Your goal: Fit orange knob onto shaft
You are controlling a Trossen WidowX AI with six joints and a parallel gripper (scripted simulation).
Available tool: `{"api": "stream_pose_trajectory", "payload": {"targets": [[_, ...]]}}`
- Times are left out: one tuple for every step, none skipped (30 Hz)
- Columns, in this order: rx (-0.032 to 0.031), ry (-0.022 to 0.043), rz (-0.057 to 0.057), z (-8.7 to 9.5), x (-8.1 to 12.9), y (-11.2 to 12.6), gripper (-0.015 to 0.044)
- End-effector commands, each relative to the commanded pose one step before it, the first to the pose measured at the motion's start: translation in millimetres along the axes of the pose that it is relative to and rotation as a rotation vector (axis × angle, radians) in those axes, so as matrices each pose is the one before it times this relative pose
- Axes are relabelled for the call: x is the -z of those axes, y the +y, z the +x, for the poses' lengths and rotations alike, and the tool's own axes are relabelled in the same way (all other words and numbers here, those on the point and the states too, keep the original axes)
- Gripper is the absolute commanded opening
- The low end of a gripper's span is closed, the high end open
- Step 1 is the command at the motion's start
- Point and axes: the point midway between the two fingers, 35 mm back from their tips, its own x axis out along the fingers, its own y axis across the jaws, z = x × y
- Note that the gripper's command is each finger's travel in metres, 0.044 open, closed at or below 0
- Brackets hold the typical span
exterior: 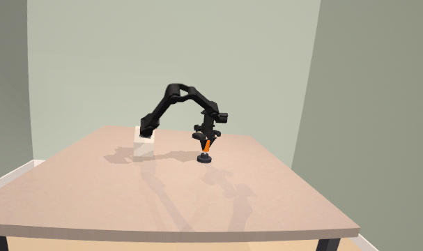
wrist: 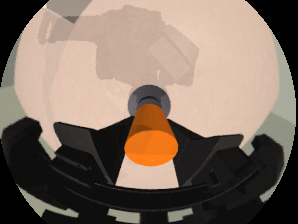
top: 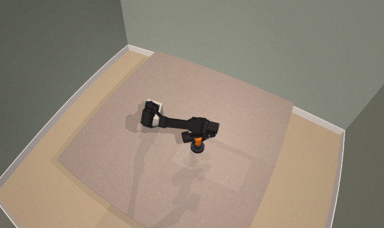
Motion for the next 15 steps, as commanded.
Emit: {"api": "stream_pose_trajectory", "payload": {"targets": [[0.00198,0.00406,-0.005,-1.52,-1.97,1.5,0.0],[-0.00001,-0.00004,0.0,-0.18,-0.6,0.24,0.0],[0.00001,-0.00002,0.0,-0.17,-0.18,-0.01,0.0],[0.00001,-0.00001,0.0,-0.17,-0.04,-0.11,0.0],[-0.00004,0.00007,0.0,1.58,0.04,-0.07,0.0],[-0.00002,0.00007,0.0,1.57,0.16,-0.28,0.0],[0.00001,0.00001,0.0,0.11,0.15,-0.19,0.0],[0.0,0.00001,0.0,0.16,0.17,-0.1,0.0],[0.0,0.00002,0.0,0.15,0.19,-0.04,0.0],[0.0,0.00002,0.0,0.15,0.24,-0.03,0.0],[0.0,0.00002,0.0,0.19,0.29,-0.04,0.0],[0.0,0.00003,0.0,0.29,0.3,-0.08,0.0],[-0.00001,0.00001,0.0,0.36,0.0,0.0,0.0],[0.00001,-0.00002,0.0,-0.47,0.0,0.0,0.0],[0.0,0.0,0.0,0.0,0.0,0.0,0.0]]}}
